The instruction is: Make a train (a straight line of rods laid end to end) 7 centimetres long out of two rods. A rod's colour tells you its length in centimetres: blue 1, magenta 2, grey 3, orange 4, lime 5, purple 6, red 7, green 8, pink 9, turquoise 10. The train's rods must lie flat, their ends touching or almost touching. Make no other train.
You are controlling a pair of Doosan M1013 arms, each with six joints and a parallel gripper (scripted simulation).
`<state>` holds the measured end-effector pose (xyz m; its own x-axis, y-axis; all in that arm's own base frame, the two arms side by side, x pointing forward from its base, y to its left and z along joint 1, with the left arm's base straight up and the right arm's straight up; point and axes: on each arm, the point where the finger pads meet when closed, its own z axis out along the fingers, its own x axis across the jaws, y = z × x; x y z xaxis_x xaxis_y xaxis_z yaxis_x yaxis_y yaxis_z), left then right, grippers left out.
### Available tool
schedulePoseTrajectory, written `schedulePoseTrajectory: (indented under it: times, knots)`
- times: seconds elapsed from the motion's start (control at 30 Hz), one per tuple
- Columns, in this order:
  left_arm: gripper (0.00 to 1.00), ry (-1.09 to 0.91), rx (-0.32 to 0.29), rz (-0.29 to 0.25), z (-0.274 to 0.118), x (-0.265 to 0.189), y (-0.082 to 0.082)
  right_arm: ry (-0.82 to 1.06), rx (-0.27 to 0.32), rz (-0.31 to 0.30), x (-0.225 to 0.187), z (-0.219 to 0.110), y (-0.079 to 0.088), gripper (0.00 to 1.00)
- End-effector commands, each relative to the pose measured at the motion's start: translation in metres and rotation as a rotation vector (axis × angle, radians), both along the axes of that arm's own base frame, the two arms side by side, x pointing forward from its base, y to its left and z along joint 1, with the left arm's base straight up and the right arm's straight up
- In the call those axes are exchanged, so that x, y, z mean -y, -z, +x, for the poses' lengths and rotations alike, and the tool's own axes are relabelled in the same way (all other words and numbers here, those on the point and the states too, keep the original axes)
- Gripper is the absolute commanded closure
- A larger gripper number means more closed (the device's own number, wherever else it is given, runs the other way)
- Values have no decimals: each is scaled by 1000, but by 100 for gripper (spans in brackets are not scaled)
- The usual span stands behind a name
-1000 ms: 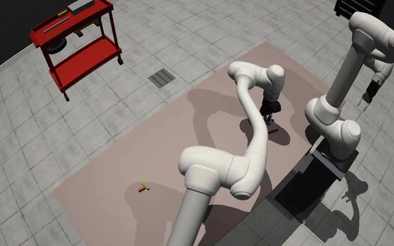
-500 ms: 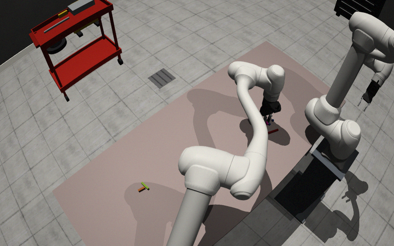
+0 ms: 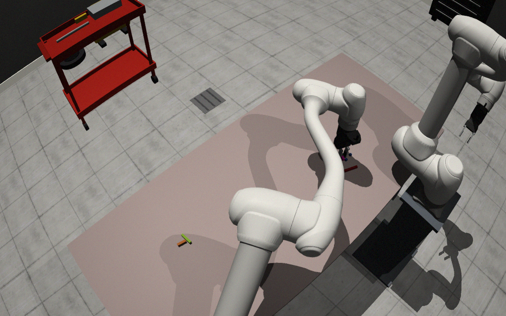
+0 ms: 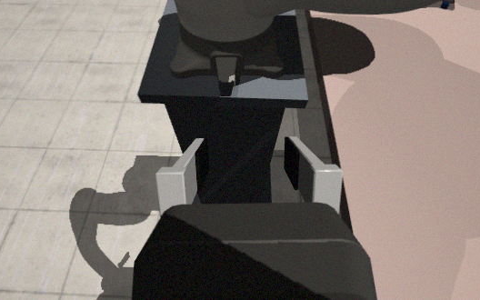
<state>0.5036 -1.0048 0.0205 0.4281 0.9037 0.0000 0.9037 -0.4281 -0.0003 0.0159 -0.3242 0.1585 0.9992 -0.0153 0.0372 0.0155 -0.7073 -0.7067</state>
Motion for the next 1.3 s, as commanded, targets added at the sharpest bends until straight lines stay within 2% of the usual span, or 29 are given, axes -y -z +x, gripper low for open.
schedulePoseTrajectory:
  times: [0.0,0.07,0.1,1.27]
  knots:
    - [46,0,1,-2,0,0,-2,0,0,-1,0,0,0,0]
    - [46,0,1,-2,0,0,-2,0,0,-1,0,0,0,0]
    - [76,0,1,-2,0,0,-2,0,0,-1,0,0,0,0]
    - [76,0,1,-2,0,0,-3,0,0,-1,0,0,0,0]
